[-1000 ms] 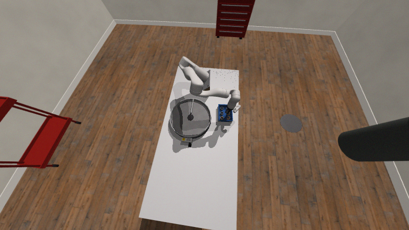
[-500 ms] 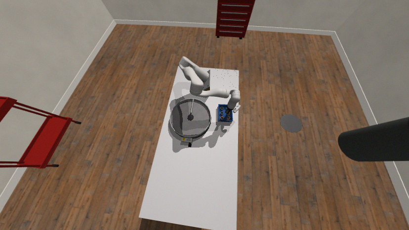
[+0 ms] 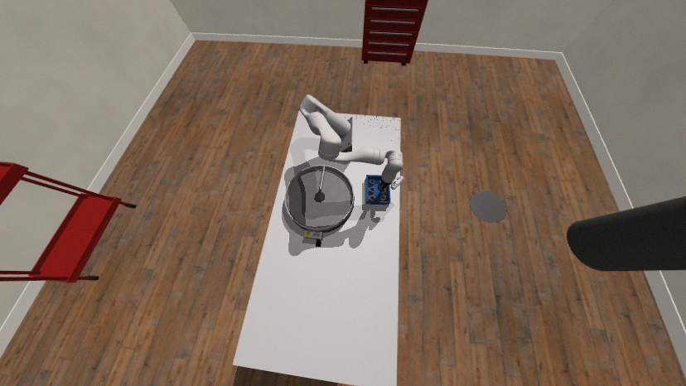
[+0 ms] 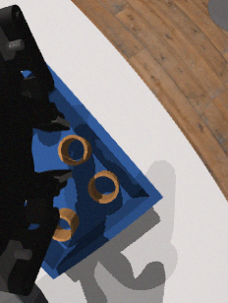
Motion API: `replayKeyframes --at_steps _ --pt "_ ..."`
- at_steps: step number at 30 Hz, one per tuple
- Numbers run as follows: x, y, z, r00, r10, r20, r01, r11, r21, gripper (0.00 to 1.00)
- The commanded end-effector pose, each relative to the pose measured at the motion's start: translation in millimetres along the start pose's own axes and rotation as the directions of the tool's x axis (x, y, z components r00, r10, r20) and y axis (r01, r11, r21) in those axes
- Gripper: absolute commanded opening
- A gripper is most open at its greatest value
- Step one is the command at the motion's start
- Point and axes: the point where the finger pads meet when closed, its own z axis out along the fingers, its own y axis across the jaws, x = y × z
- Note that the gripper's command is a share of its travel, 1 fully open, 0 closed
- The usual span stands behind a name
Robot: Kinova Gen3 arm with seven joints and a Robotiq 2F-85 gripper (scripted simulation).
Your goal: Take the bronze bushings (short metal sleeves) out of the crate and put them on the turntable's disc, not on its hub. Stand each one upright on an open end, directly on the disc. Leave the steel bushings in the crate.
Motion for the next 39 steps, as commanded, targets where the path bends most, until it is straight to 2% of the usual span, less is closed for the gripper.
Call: replayKeyframes --at_steps 1,21,39 --pt "1 0 -1.2 1.000 0.000 -0.002 0.000 1.000 0.000 0.39" --pt "1 0 17.9 1.000 0.000 -0.002 0.000 1.000 0.000 0.39" --pt "1 0 18.4 1.000 0.000 -0.002 0.000 1.000 0.000 0.39"
